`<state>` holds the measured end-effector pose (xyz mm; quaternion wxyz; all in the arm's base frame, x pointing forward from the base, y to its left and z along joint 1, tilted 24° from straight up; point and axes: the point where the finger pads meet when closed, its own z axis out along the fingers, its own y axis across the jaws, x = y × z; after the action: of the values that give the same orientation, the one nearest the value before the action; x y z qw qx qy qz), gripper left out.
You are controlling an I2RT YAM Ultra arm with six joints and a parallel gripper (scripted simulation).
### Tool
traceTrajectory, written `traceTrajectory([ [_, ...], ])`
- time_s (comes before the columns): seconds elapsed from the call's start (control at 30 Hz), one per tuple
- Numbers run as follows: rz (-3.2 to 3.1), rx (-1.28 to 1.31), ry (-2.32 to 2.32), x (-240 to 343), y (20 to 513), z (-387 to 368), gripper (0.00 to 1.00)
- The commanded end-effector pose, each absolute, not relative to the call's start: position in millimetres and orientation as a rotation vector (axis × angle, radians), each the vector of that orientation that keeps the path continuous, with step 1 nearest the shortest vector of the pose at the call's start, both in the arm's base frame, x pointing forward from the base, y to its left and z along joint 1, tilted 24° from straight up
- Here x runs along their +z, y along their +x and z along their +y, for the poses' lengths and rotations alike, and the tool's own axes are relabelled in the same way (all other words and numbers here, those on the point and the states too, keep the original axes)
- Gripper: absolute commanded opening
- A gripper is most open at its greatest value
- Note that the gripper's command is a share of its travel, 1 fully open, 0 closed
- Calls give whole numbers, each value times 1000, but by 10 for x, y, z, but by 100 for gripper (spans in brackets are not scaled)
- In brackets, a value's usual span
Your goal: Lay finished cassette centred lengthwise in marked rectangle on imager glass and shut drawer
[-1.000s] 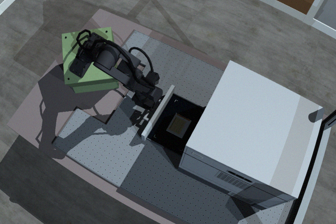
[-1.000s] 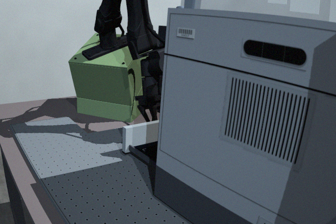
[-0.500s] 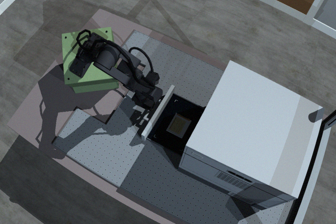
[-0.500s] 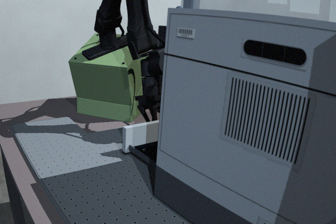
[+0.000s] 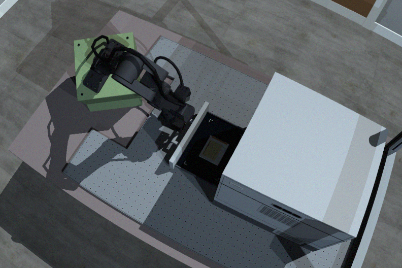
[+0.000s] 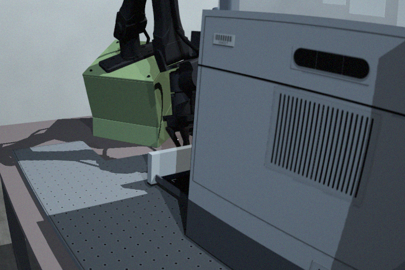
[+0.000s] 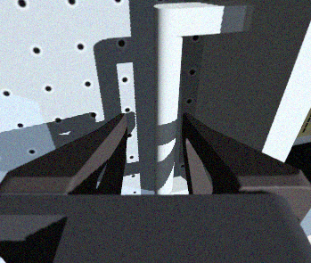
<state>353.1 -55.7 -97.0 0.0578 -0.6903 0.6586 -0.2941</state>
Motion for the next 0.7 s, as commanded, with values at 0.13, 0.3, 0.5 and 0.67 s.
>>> traceTrajectory([
  [0.13, 1975, -878, -2092, -968, 3607, -511, 0],
  [0.3, 1976, -878, -2092, -968, 3606, -512, 0],
  [0.5, 1976, -878, -2092, -968, 3606, -512, 0],
  [0.67, 1976, -878, -2092, -968, 3606, -512, 0],
])
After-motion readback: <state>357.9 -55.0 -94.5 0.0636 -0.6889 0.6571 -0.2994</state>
